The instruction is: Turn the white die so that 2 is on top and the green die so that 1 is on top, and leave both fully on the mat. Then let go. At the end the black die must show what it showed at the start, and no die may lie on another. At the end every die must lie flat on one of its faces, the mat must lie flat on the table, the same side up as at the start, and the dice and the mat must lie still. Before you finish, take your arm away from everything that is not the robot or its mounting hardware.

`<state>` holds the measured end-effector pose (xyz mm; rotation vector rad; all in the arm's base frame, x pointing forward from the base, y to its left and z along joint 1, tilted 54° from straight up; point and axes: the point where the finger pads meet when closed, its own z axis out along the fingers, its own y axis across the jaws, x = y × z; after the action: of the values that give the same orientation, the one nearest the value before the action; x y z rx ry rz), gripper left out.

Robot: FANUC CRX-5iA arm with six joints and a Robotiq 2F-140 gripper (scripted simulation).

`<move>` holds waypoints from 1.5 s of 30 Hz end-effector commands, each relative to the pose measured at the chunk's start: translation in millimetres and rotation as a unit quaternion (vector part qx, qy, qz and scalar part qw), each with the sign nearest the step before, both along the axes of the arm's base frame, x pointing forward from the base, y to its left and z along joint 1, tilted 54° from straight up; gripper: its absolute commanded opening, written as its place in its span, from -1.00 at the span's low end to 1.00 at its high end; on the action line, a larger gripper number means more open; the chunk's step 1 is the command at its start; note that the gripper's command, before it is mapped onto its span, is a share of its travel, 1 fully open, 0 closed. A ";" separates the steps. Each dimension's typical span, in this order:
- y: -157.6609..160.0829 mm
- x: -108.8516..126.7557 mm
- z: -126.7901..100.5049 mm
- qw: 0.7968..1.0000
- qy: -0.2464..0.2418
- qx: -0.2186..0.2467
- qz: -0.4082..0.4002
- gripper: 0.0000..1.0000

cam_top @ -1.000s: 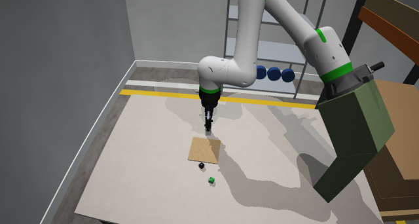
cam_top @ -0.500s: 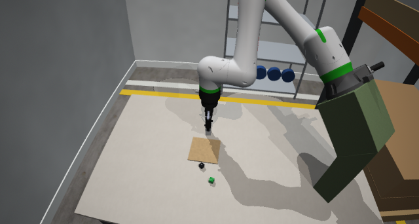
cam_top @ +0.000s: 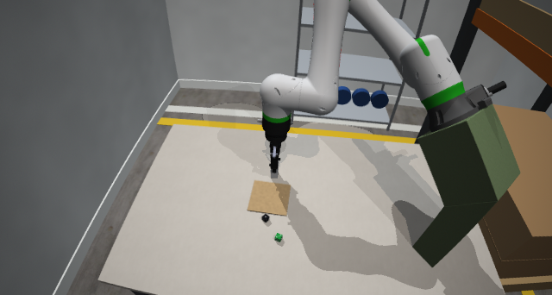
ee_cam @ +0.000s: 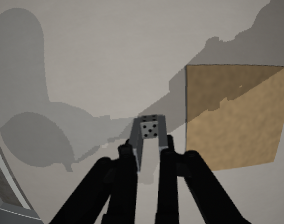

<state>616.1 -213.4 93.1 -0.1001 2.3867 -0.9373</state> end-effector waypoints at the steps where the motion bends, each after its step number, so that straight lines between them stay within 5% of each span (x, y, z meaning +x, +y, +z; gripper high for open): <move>1: 0.1 0.1 0.0 1.000 0.000 0.000 0.000 -0.81; 24: 58.5 -51.4 57.4 1.000 0.000 0.000 0.000 -0.81; 45: 62.2 -52.0 58.1 1.000 0.014 -0.012 0.014 -0.81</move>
<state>563.4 -152.5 151.8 -0.1232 2.3899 -0.9459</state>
